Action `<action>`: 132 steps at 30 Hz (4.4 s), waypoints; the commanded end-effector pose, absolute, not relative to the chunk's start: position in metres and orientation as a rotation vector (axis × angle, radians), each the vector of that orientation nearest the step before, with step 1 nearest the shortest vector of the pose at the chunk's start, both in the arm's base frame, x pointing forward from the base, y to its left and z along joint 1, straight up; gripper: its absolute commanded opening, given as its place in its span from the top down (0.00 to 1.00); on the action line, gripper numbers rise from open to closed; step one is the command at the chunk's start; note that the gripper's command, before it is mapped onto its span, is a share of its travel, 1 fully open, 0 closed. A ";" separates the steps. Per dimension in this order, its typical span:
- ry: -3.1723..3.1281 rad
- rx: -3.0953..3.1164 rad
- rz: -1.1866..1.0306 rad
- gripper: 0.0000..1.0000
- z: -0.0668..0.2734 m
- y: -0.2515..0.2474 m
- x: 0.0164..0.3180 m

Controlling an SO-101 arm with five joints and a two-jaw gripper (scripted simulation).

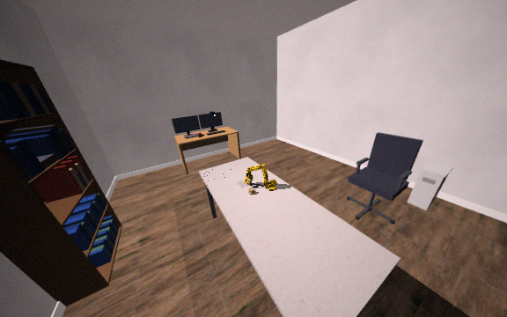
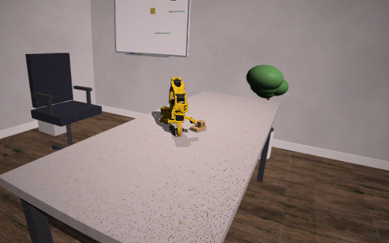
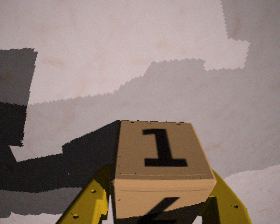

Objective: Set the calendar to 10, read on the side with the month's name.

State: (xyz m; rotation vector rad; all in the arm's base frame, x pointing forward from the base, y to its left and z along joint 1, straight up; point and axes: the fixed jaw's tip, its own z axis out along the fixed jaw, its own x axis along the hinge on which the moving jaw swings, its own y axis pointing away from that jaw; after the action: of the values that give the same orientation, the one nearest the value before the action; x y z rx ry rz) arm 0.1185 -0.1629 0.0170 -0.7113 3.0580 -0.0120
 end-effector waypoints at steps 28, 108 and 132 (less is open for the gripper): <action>3.044 -0.691 -0.072 1.00 0.058 -0.171 0.123; 2.992 -0.904 -0.074 1.00 0.064 -0.124 0.085; 2.985 -0.940 -0.059 1.00 0.060 -0.120 0.082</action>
State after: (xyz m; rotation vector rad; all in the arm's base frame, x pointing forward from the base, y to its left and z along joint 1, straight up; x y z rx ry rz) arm 0.0806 -0.1167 0.0568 -0.9375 3.0011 0.0051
